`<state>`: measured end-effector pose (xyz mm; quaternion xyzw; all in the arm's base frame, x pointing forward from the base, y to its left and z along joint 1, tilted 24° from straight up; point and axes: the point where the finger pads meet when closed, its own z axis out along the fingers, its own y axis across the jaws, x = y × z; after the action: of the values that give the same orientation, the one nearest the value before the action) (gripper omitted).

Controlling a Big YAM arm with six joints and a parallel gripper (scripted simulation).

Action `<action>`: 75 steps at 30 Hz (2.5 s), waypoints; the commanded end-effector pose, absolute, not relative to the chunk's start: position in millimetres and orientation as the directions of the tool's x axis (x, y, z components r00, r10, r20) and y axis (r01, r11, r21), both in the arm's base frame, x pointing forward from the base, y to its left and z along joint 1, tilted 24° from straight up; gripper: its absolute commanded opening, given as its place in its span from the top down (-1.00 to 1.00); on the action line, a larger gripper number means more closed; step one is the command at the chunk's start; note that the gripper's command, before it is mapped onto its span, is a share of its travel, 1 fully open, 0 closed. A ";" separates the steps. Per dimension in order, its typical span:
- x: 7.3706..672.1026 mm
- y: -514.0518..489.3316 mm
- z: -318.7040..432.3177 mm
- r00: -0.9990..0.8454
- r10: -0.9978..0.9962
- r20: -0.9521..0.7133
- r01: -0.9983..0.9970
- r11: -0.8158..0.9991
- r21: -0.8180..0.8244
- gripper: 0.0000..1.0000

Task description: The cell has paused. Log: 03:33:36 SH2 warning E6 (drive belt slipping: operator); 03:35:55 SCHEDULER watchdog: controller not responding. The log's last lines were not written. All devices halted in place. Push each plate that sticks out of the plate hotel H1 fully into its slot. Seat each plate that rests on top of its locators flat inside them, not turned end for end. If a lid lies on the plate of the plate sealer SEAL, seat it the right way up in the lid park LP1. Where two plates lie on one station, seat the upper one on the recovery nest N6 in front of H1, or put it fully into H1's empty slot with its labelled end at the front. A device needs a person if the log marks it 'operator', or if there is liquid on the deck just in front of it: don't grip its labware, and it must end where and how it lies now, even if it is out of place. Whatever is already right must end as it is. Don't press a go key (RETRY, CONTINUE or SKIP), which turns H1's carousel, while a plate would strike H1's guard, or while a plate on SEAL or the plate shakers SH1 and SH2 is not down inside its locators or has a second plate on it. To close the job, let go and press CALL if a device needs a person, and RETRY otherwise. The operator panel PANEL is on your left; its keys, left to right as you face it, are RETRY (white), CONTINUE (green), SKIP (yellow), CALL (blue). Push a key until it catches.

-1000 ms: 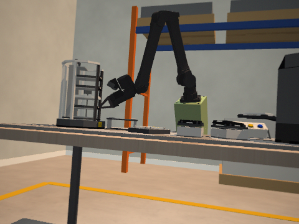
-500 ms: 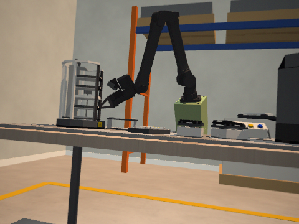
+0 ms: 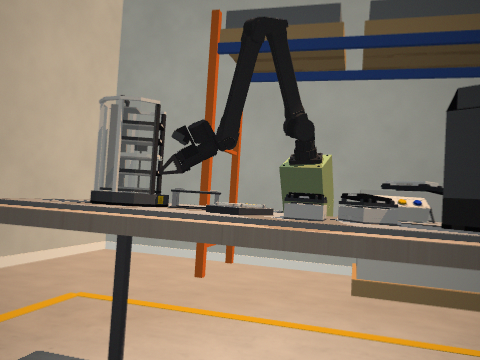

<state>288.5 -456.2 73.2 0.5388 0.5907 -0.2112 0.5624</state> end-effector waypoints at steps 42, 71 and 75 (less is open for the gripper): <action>292.3 -446.4 65.4 0.212 0.403 -0.890 0.871 0.335 0.359 1.00; 280.4 -405.5 70.5 0.231 0.384 -0.894 0.864 0.341 0.370 1.00; 276.5 -403.0 62.4 0.222 0.393 -0.893 0.870 0.333 0.363 1.00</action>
<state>275.1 -405.5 58.7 0.5396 0.5937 -0.2107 0.5586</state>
